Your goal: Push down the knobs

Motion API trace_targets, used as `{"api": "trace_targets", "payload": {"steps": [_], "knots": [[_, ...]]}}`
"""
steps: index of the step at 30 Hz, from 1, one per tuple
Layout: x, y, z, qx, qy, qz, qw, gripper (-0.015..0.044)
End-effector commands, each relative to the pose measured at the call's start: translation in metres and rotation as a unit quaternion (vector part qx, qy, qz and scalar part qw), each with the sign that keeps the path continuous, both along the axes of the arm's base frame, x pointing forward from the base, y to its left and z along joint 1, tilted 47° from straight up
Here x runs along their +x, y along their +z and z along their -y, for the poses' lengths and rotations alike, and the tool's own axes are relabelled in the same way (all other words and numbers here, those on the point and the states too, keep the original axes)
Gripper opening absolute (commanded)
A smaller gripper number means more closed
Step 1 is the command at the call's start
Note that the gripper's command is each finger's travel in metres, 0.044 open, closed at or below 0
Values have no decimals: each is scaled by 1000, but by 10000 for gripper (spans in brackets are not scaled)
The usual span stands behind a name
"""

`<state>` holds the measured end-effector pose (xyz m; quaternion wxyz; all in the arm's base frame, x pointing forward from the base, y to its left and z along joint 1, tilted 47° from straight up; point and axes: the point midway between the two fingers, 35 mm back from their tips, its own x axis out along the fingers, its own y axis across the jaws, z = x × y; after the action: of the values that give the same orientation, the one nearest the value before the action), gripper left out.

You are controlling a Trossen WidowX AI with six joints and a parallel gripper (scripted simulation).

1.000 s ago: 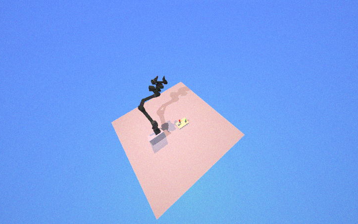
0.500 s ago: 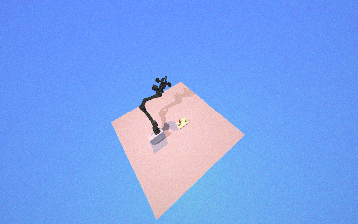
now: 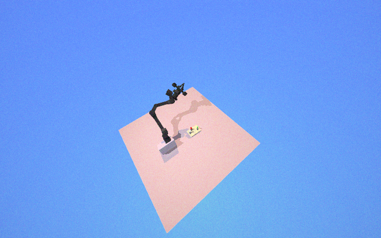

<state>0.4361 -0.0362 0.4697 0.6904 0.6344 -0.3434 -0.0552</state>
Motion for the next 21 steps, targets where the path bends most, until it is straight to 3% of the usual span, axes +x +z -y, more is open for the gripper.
{"api": "trace_targets", "payload": {"steps": [1,21], "knots": [[14,-19,-2,-41,-1,-55,998,0],[63,-116,-1,-249,22,-310,917,0]]}}
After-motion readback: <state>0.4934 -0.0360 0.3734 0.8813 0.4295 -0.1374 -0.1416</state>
